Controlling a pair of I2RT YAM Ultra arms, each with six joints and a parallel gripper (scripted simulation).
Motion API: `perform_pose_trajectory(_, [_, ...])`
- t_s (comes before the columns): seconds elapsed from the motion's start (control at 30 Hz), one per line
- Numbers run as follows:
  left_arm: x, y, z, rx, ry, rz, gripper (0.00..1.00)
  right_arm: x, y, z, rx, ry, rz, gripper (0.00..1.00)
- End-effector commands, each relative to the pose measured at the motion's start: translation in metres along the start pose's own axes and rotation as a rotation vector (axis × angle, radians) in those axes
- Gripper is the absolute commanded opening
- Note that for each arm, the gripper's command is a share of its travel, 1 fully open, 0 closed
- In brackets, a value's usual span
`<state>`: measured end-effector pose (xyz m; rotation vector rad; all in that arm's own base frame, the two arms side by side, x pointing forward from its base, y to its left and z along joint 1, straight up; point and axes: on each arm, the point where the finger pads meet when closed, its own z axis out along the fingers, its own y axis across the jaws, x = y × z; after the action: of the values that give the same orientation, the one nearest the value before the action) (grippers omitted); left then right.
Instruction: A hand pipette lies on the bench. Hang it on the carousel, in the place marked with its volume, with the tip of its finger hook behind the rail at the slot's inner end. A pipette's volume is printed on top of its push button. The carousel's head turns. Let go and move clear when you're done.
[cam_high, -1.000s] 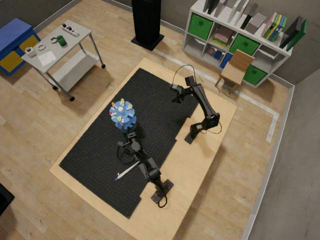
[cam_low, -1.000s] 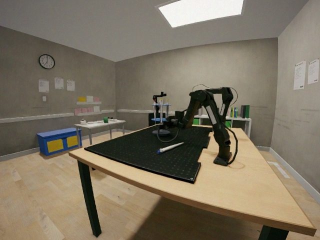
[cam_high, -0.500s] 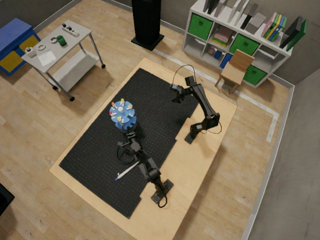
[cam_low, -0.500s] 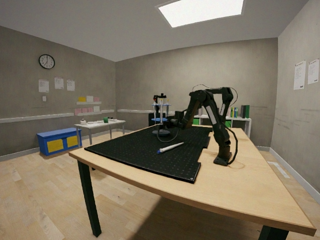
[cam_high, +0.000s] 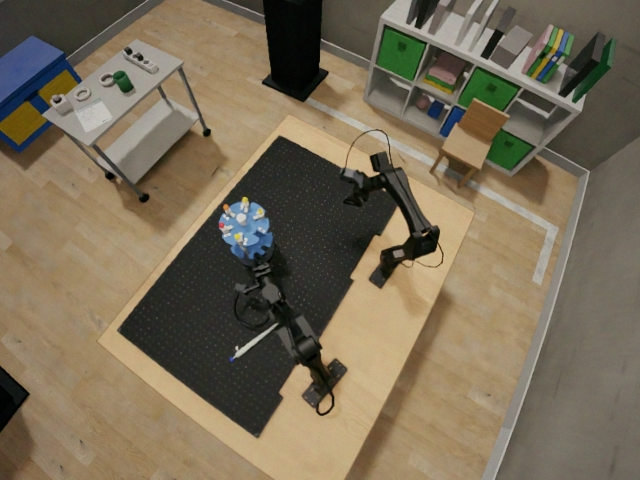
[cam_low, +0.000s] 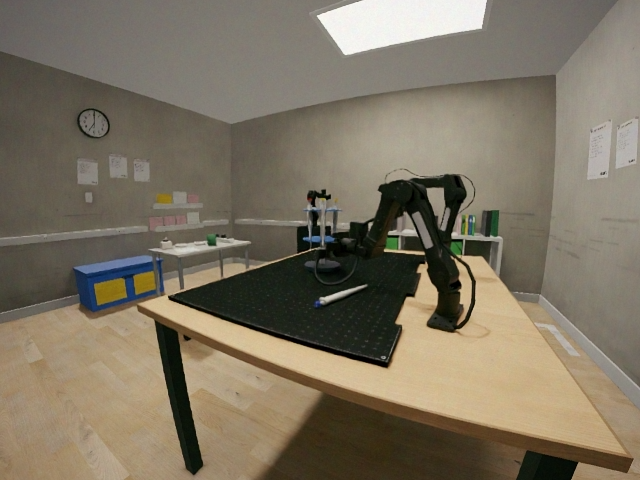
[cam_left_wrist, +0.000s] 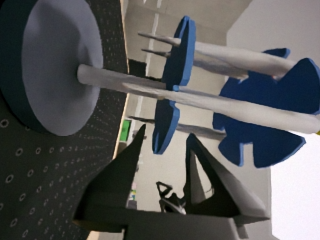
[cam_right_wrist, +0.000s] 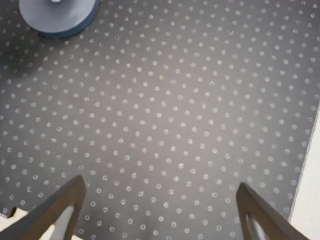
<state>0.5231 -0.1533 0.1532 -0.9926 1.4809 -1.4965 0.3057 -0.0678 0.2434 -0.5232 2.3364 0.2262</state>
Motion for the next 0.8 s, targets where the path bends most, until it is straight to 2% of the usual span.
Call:
perform_pose_trajectory(0.0, [-0.0018,0.0047,0.0023,-0.015,0.001,0.003,0.49,-0.0082,-0.0031,-0.0054,0.012,-0.032,-0.018,1.0])
perform_pose_trajectory(0.77, [-0.0018,0.0047,0.0023,-0.015,0.001,0.003,0.49,-0.0082,-0.0031,-0.0054,0.012,-0.032,-0.018,1.0])
